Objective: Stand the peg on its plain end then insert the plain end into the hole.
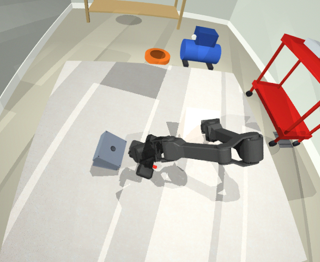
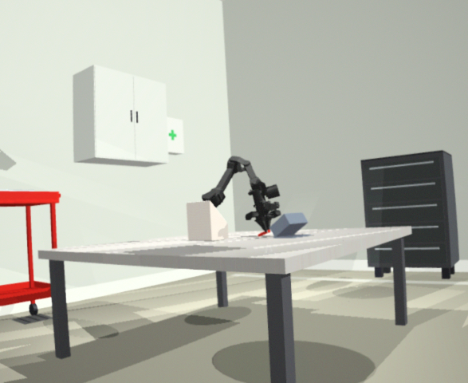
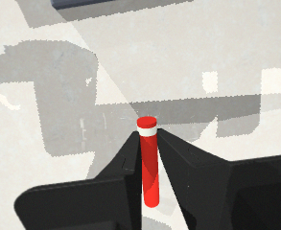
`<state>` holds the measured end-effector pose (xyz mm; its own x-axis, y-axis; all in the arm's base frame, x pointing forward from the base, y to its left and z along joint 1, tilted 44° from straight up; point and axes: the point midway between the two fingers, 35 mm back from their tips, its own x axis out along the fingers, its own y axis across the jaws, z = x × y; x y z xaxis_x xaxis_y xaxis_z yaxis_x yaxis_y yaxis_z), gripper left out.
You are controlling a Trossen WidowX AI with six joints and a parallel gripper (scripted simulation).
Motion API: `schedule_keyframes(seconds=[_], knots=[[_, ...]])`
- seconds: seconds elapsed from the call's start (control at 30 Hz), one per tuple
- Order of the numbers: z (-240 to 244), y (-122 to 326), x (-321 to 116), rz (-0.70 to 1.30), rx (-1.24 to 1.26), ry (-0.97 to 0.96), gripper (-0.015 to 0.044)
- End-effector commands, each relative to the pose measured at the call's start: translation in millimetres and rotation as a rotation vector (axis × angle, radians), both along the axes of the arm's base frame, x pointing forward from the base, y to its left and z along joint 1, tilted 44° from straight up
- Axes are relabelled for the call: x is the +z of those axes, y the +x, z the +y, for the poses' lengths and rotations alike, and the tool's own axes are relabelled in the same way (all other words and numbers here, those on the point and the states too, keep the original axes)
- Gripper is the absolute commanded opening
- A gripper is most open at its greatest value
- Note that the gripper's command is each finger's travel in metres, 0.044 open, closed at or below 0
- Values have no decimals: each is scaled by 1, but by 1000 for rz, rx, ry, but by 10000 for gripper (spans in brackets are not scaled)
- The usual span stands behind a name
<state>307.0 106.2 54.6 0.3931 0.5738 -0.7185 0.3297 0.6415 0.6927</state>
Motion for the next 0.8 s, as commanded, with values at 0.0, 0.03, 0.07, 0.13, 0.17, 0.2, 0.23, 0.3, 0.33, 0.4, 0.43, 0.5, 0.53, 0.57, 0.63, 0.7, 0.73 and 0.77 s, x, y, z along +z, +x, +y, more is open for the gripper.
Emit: schedule_keyframes(seconds=[0.0,0.03,0.07,0.13,0.17,0.2,0.23,0.3,0.33,0.4,0.43,0.5,0.53,0.57,0.63,0.7,0.73,0.77], knots=[[-1,-2,4,-32,-30,-14,49],[-1,-3,4,-37,-36,-16,49],[-1,-3,4,-43,-42,-19,49],[-2,-4,5,-54,-54,-25,49],[-2,-5,5,-59,-60,-28,49],[-2,-5,6,-65,-66,-31,49],[-2,-6,6,-70,-72,-33,49],[-2,-7,7,-81,-85,-39,49],[-2,-8,7,-87,-91,-42,49],[-2,-9,8,-98,-103,-48,49],[-3,-9,8,-104,-109,-50,49],[-3,-10,9,-115,-121,-56,49],[-3,-11,9,-120,-127,-59,49],[-3,-11,10,-126,-133,-62,49],[-3,-13,10,-137,-145,-67,49],[-3,-14,11,-148,-157,-73,49],[-3,-14,11,-153,-163,-76,49],[-3,-15,12,-159,-169,-79,49]])
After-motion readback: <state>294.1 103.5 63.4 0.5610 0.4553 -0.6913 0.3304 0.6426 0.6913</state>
